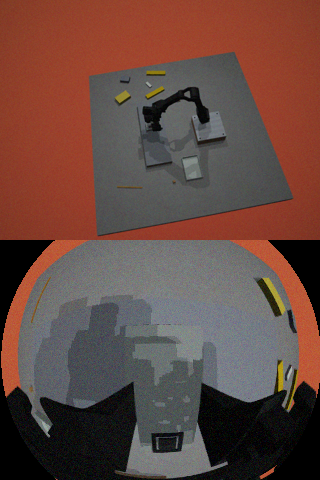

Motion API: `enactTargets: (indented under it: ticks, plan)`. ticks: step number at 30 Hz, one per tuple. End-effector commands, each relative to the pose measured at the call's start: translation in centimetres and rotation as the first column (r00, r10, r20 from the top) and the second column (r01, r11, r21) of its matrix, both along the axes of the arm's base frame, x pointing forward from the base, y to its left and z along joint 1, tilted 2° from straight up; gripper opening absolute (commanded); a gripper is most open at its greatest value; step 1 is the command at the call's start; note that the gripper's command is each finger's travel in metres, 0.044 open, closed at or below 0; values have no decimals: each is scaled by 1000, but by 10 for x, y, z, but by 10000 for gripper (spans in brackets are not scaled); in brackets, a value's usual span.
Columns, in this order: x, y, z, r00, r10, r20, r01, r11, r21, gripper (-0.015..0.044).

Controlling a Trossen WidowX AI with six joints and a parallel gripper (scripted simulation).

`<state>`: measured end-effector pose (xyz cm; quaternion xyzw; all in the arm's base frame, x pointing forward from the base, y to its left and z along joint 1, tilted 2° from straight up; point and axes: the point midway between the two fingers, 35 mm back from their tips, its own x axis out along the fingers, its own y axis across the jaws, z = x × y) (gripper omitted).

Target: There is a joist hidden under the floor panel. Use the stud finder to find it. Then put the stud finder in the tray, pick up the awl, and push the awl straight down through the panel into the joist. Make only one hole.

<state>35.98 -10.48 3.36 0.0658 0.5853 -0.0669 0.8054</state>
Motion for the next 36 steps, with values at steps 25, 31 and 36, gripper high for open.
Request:
enactTargets:
  ticks: [25,31,36]
  plan:
    - [19,105,3,1000,1,1,-1,1000,9,0]
    - [23,127,4,1000,1,1,-1,1000,11,0]
    - [26,145,5,1000,1,1,-1,1000,13,0]
